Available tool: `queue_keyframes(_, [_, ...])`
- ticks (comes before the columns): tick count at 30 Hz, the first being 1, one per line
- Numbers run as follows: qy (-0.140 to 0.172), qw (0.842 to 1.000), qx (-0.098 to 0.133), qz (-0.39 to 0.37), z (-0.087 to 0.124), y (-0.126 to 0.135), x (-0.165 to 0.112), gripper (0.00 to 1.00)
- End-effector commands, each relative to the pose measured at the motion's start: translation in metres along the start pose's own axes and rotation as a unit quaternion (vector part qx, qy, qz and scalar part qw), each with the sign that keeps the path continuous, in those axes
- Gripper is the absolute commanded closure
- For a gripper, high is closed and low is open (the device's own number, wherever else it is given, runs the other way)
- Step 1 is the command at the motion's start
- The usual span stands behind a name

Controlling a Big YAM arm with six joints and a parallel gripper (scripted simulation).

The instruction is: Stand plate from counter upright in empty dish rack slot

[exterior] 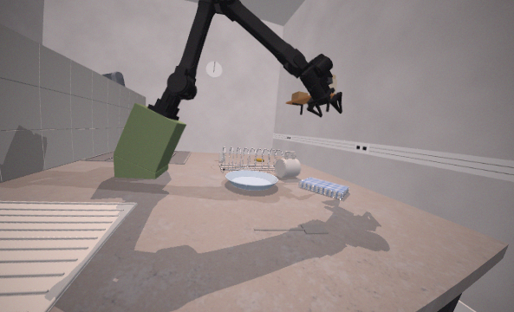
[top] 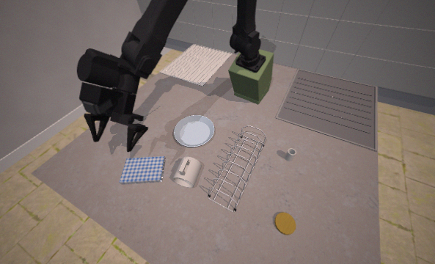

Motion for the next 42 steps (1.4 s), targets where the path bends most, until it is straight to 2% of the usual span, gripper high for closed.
queue_keyframes(1, [0.062,0.996,0.000,0.070,0.049,0.024,-0.001,0.00])
queue_keyframes(2, [0.062,0.996,0.000,0.070,0.049,0.024,-0.001,0.00])
queue_keyframes(4, [0.118,0.988,0.003,0.101,0.090,0.040,-0.017,0.00])
queue_keyframes(5, [0.118,0.988,0.003,0.101,0.090,0.040,-0.017,0.00])
queue_keyframes(6, [0.145,0.983,0.007,0.116,0.110,0.049,-0.026,0.00])
queue_keyframes(7, [0.145,0.983,0.006,0.116,0.110,0.048,-0.026,0.00])
queue_keyframes(9, [0.196,0.970,0.017,0.145,0.147,0.064,-0.045,0.00])
queue_keyframes(11, [0.196,0.970,0.017,0.145,0.147,0.064,-0.045,0.00])
queue_keyframes(14, [0.264,0.946,0.040,0.185,0.198,0.086,-0.075,0.00])
queue_keyframes(15, [0.264,0.946,0.039,0.185,0.198,0.086,-0.075,0.00])
queue_keyframes(19, [0.331,0.913,0.072,0.226,0.250,0.109,-0.111,0.00])
queue_keyframes(23, [0.373,0.888,0.097,0.251,0.282,0.124,-0.136,0.00])
queue_keyframes(26, [0.389,0.877,0.109,0.261,0.295,0.130,-0.146,0.00])
queue_keyframes(29, [0.389,0.876,0.109,0.264,0.297,0.129,-0.142,0.00])
queue_keyframes(31, [0.400,0.870,0.117,0.263,0.298,0.131,-0.152,0.00])
queue_keyframes(36, [0.389,0.874,0.110,0.269,0.301,0.131,-0.145,0.00])
queue_keyframes(42, [0.388,0.876,0.107,0.267,0.298,0.132,-0.150,0.00])
Point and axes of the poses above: the point where the finger pads meet when closed, its own z axis back along the fingers, its own y axis across the jaws, x = y × z, the point moved 9 cm from there along z, back along the fingers, and after that the axes turned 11 degrees about -z, right-handed, at the moved point
